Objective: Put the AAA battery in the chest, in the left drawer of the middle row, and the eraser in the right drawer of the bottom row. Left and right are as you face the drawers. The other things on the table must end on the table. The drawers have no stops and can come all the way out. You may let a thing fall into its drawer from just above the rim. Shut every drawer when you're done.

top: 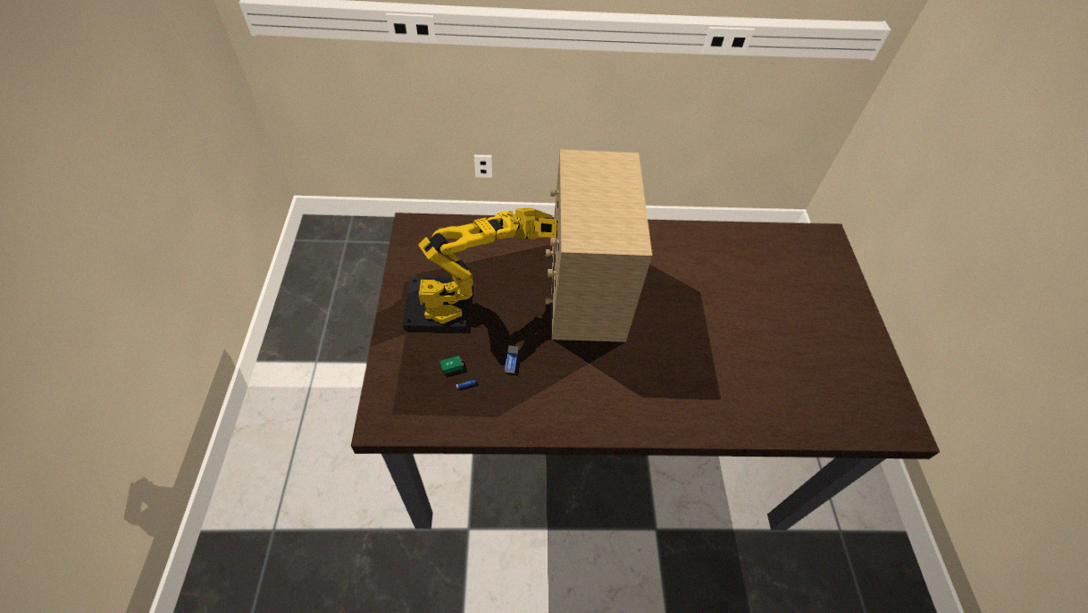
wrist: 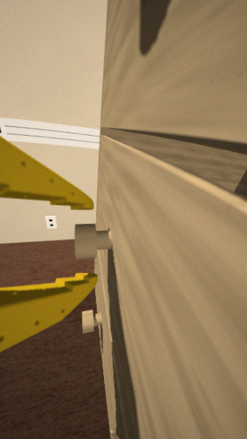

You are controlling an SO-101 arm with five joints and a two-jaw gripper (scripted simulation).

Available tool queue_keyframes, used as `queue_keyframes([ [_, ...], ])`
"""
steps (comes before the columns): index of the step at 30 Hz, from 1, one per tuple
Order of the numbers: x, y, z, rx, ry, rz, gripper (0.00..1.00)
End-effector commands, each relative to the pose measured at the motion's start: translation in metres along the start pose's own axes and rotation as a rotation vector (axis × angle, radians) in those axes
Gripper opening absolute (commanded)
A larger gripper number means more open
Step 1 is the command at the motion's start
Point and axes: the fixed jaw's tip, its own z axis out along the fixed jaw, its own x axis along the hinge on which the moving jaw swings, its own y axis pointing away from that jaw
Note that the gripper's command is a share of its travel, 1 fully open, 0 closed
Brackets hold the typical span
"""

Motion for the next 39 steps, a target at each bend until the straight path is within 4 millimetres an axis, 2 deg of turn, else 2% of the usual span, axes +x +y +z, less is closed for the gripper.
queue_keyframes([
  [1, -0.0028, -0.001, 0.0014, 0.004, -0.008, 0.014, 0.21],
  [6, -0.0028, -0.001, 0.0014, 0.004, -0.008, 0.014, 0.21],
  [39, -0.0028, -0.001, 0.0014, 0.004, -0.008, 0.014, 0.0],
])
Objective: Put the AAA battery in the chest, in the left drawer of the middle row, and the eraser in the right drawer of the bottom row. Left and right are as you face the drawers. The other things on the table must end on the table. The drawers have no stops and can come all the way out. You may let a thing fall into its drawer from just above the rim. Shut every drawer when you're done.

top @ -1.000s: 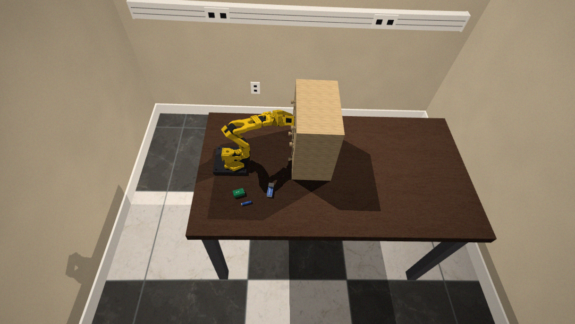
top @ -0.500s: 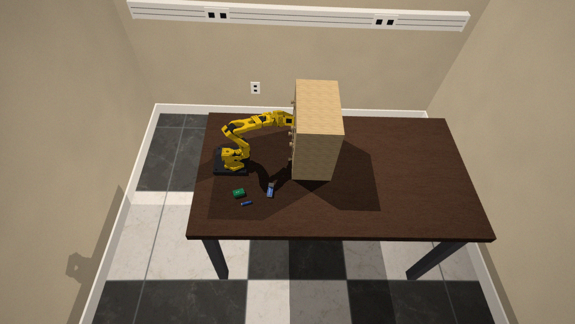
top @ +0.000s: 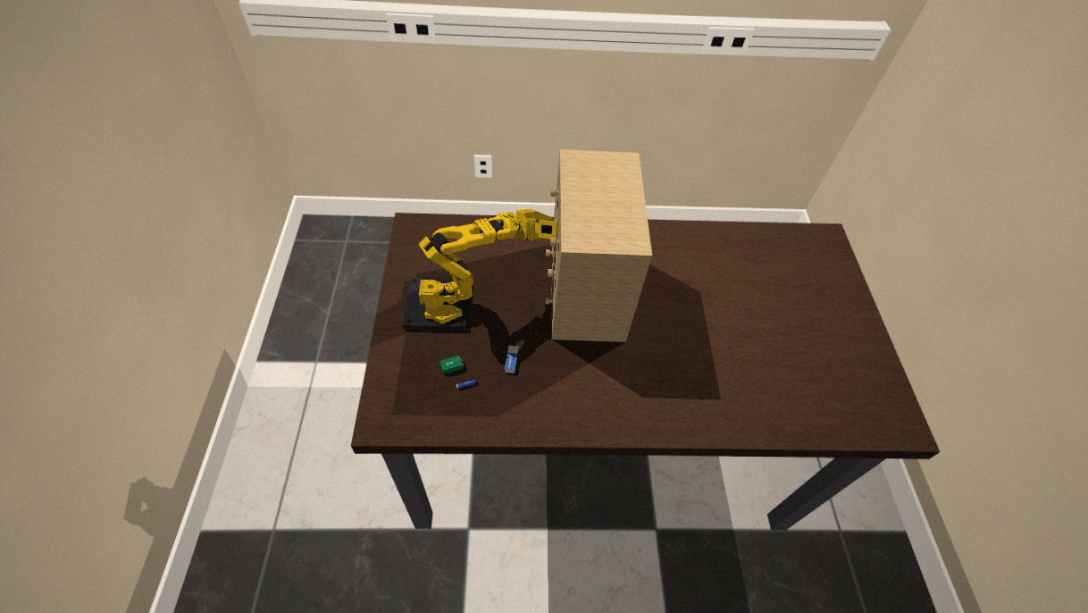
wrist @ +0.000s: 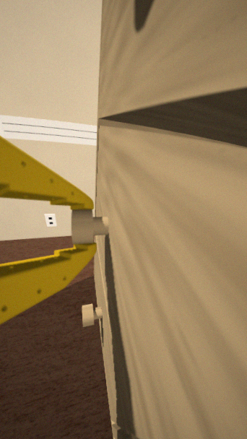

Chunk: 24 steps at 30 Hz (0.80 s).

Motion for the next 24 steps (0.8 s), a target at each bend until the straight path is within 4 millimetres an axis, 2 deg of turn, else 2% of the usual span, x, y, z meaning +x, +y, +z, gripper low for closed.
queue_keyframes([
  [1, -0.0026, 0.004, 0.0001, -0.016, -0.007, 0.015, 0.0],
  [24, 0.0013, 0.0031, -0.0034, -0.022, 0.002, 0.009, 0.0],
])
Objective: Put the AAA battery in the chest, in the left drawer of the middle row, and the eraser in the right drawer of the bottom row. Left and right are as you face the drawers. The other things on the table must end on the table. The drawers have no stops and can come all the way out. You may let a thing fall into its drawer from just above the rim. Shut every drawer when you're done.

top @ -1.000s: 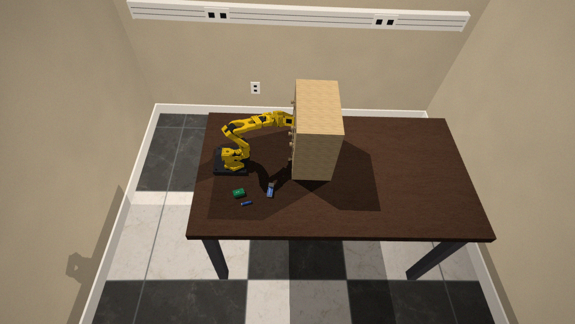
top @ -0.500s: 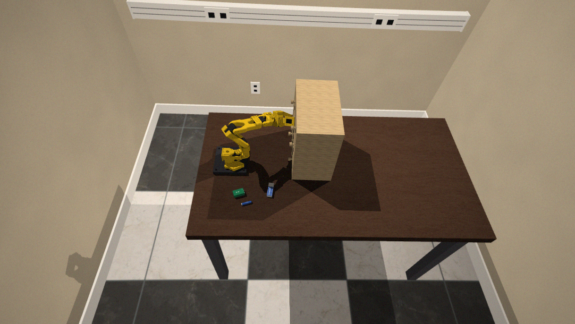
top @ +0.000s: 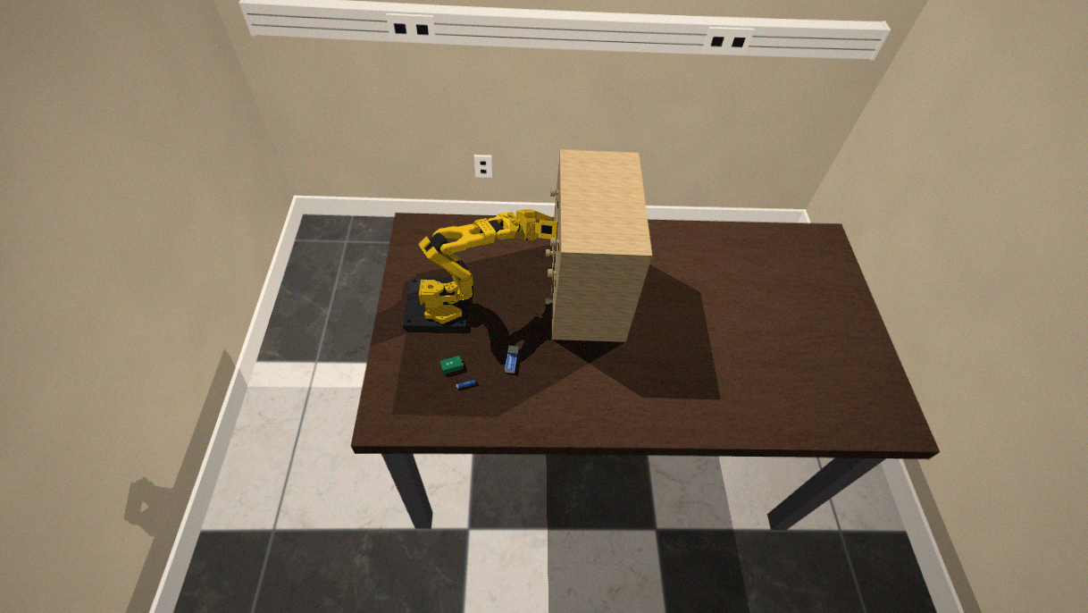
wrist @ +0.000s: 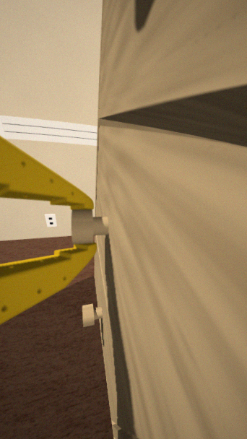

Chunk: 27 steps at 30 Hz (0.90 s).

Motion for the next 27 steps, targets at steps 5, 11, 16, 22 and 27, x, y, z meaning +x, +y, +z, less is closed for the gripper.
queue_keyframes([
  [5, 0.0043, 0.0023, -0.006, -0.026, 0.008, 0.003, 0.0],
  [11, 0.0069, 0.0015, -0.0082, -0.029, 0.013, 0.0, 0.0],
  [16, 0.0081, 0.0011, -0.0092, -0.031, 0.016, -0.002, 0.0],
  [22, 0.0081, 0.0011, -0.0092, -0.031, 0.016, -0.002, 0.0],
  [27, 0.0081, 0.0011, -0.0092, -0.031, 0.016, -0.002, 0.0],
])
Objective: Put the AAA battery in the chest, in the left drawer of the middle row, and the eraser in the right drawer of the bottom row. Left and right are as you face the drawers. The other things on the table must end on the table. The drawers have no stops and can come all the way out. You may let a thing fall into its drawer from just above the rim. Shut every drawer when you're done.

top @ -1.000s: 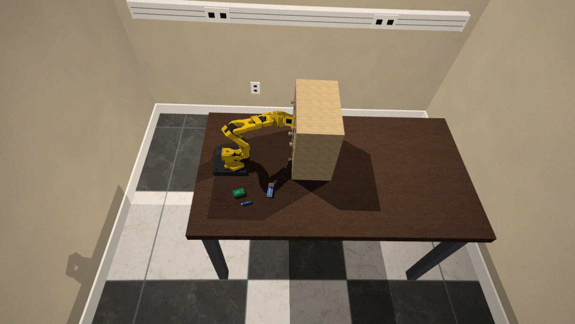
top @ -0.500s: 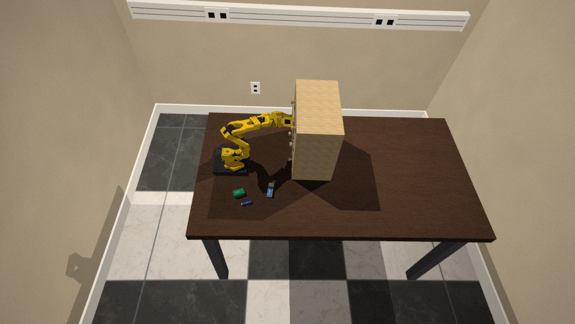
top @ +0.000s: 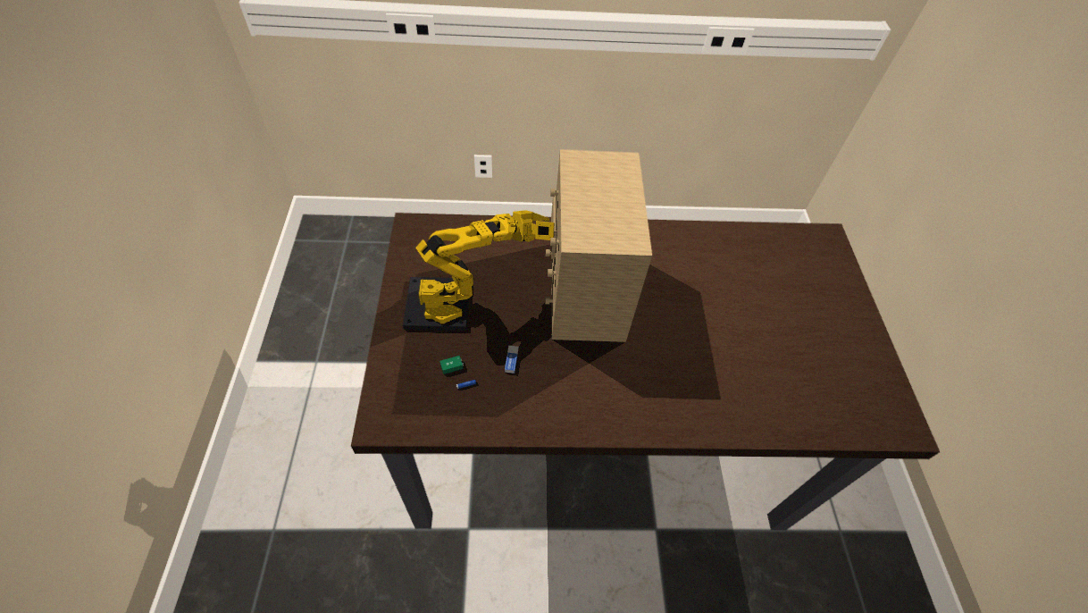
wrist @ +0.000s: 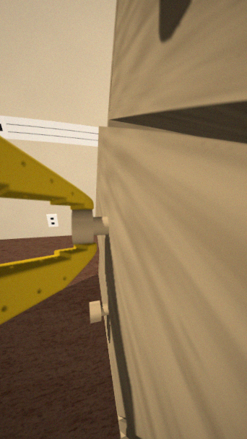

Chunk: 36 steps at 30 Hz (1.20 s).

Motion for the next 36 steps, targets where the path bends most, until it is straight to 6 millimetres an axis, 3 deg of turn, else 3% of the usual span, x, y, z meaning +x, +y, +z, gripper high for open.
queue_keyframes([
  [1, 0.0045, 0.0031, -0.0025, -0.02, 0.013, 0.001, 0.0],
  [36, 0.0117, 0.0032, -0.0116, -0.031, 0.034, -0.008, 0.0],
])
